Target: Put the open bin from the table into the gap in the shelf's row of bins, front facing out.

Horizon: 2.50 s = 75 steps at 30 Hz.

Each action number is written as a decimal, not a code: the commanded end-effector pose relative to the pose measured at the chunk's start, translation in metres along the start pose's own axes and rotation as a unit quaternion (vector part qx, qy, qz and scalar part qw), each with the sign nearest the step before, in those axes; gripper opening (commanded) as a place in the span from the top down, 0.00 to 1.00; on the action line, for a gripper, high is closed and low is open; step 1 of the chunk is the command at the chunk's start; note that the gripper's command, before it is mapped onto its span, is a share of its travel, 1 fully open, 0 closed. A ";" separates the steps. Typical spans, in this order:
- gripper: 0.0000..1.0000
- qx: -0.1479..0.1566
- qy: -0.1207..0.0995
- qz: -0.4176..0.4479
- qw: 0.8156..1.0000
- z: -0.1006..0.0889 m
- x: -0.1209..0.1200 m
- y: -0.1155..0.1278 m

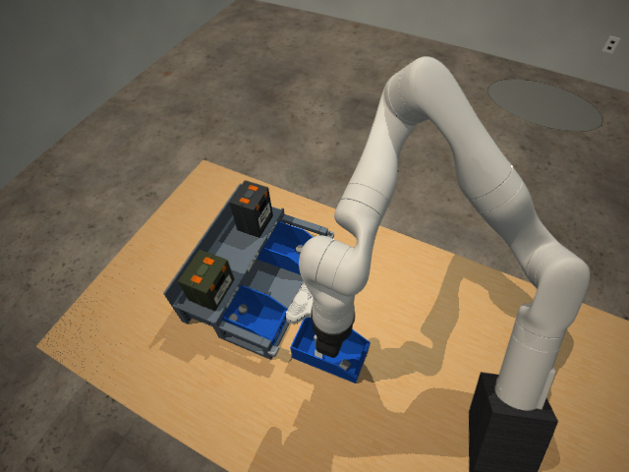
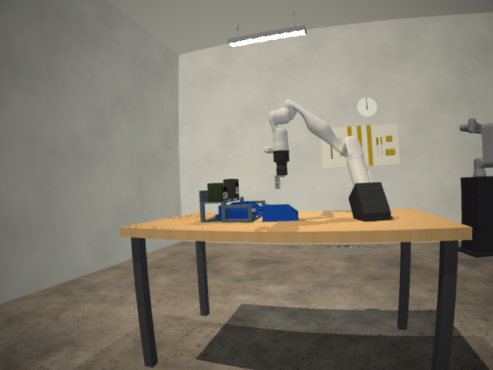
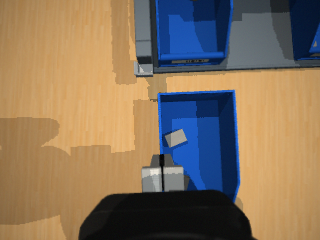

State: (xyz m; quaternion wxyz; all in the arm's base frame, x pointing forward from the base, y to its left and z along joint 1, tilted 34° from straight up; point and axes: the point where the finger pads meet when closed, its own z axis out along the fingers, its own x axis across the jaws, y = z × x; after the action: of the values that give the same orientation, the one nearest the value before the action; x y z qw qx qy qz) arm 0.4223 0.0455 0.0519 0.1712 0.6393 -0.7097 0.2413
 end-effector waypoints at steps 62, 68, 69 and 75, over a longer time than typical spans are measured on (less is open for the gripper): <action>0.45 0.004 -0.003 0.001 1.000 -0.001 -0.002 -0.001; 0.45 0.004 -0.003 0.001 1.000 0.002 -0.002 -0.001; 0.45 0.004 -0.003 0.001 1.000 0.002 -0.002 -0.001; 0.45 0.004 -0.003 0.001 1.000 0.009 -0.002 -0.001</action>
State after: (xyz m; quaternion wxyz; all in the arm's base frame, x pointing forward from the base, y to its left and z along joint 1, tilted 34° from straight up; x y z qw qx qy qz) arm 0.4239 0.0449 0.0477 0.1669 0.6416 -0.7085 0.2419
